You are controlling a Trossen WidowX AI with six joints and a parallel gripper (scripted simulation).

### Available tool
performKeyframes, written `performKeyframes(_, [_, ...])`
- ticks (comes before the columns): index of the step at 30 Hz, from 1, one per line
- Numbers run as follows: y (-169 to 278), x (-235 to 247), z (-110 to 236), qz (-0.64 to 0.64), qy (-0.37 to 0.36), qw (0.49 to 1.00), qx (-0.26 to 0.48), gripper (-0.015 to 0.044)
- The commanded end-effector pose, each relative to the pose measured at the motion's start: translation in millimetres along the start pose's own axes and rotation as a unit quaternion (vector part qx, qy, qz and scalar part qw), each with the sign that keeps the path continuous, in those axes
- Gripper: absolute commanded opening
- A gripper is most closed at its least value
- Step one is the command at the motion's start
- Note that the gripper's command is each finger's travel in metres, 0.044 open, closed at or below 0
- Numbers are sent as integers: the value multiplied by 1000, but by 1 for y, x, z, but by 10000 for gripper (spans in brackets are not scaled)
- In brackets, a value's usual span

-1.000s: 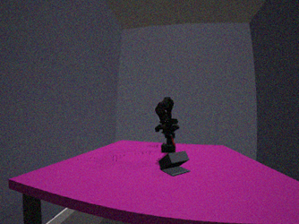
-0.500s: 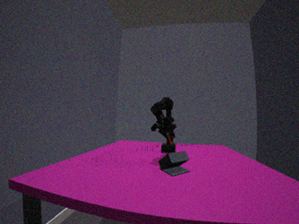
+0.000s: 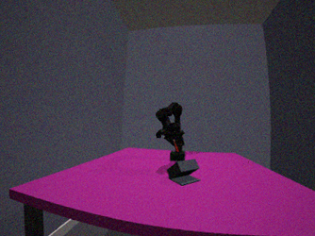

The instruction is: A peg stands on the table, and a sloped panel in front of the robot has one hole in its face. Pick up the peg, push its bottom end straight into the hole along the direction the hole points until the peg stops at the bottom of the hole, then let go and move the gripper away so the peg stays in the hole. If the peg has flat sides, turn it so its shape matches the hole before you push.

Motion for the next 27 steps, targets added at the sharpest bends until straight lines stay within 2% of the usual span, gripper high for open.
performKeyframes(1, [0, -2, -9, -6, -1, 1000, -3, 0])
performKeyframes(18, [0, -9, -44, -19, 4, 1000, -15, 0])
performKeyframes(27, [0, -9, -46, -19, 4, 1000, -16, 0])
Point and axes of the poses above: the point midway between the two fingers, 35 mm back from their tips, its own z axis back along the fingers, its own x axis across the jaws, y = z × x, the point moved 2 cm from there along z, back along the fingers, and after that the axes turned 10 degrees about -z, right-handed, at the moved point
